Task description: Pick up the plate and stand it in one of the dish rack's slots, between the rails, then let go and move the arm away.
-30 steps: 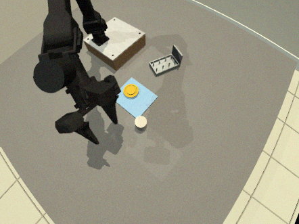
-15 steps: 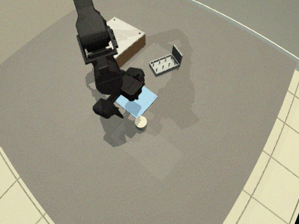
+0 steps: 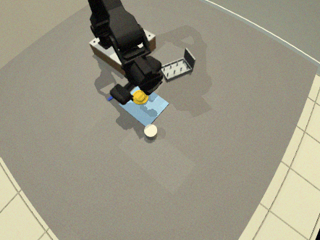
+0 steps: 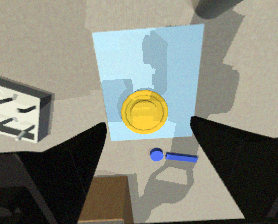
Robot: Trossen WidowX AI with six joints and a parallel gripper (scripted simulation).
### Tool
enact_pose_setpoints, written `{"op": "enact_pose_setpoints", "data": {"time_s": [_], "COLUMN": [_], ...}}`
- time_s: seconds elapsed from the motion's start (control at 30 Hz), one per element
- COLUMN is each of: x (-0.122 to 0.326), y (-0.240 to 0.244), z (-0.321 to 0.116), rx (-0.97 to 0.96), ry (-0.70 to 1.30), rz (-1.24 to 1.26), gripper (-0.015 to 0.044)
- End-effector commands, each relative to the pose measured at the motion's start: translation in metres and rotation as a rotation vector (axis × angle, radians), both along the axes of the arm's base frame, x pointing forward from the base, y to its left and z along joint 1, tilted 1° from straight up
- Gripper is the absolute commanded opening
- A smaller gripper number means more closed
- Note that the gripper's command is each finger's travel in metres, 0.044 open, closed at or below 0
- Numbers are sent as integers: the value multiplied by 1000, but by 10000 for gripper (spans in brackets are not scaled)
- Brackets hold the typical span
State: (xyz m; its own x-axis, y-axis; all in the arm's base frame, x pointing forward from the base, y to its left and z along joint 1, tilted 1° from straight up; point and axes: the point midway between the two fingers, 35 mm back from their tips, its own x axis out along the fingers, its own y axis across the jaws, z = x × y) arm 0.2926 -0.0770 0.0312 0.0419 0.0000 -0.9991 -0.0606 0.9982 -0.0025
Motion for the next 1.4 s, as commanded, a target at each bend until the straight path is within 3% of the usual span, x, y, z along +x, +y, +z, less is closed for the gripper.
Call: {"op": "enact_pose_setpoints", "data": {"time_s": [0.0, 1.33, 1.37], "x": [-6, -9, -9], "y": [2, 1, 1], "z": [-2, -61, -61], "rx": [-5, -5, -5], "ry": [29, 30, 30], "rz": [-15, -15, -15], "gripper": [400, 400, 374]}}
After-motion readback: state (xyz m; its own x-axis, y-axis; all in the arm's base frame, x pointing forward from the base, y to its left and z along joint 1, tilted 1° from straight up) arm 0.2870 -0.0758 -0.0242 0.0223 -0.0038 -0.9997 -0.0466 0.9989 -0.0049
